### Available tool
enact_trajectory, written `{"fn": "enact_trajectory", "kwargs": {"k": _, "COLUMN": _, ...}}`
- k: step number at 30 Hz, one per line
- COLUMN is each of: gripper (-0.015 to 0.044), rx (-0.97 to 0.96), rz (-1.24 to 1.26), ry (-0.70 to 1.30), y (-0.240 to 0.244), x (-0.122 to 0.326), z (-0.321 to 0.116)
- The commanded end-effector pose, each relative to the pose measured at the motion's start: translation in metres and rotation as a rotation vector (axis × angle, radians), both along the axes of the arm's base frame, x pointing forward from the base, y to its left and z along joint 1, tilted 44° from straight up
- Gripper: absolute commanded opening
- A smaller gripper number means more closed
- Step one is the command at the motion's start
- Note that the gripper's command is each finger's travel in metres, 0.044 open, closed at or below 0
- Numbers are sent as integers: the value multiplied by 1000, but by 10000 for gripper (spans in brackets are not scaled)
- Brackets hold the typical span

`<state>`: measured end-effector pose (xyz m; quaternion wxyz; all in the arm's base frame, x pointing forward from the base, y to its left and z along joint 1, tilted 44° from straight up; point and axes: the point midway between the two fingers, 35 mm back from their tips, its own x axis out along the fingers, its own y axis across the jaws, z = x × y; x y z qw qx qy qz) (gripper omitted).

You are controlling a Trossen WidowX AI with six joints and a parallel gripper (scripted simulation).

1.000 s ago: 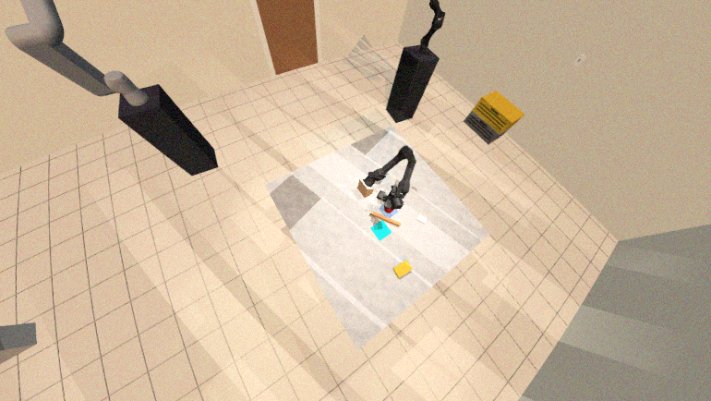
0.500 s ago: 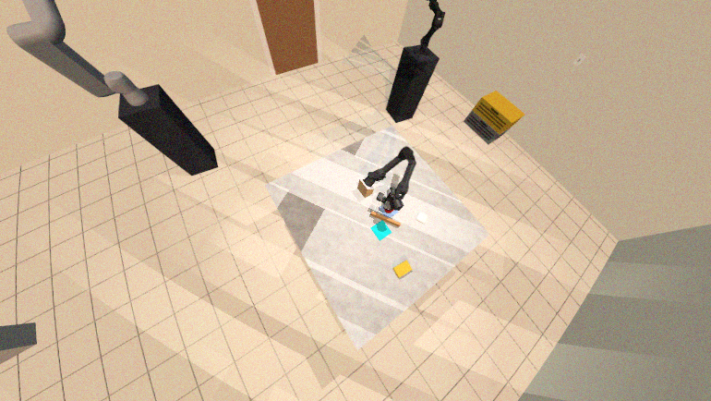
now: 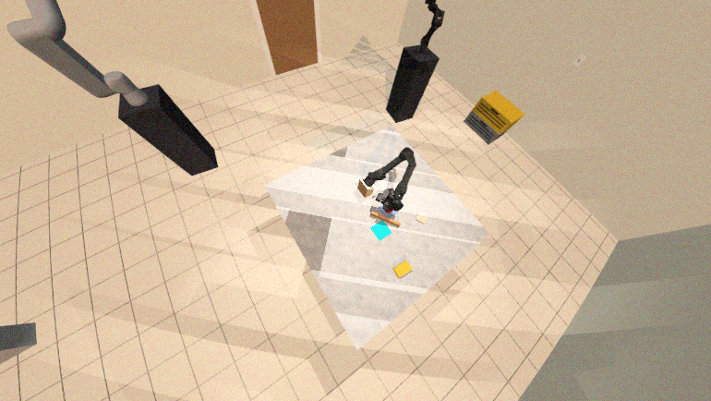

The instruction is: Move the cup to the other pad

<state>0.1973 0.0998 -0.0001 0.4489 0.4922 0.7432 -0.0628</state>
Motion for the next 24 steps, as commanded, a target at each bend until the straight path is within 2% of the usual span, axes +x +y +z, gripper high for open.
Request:
{"fn": "enact_trajectory", "kwargs": {"k": 1, "gripper": 148, "rx": 6, "rz": -2, "ry": 16, "y": 1, "x": -4, "z": -2}}
{"fn": "enact_trajectory", "kwargs": {"k": 4, "gripper": 148, "rx": 6, "rz": -2, "ry": 16, "y": 1, "x": -4, "z": -2}}
{"fn": "enact_trajectory", "kwargs": {"k": 9, "gripper": 17, "rx": 0, "rz": 1, "ry": 4, "y": 0, "x": -1, "z": -1}}
{"fn": "enact_trajectory", "kwargs": {"k": 11, "gripper": 3, "rx": 0, "rz": 1, "ry": 4, "y": 0, "x": -1, "z": -1}}
{"fn": "enact_trajectory", "kwargs": {"k": 24, "gripper": 0, "rx": -3, "rz": 0, "ry": 6, "y": -9, "x": 2, "z": 8}}
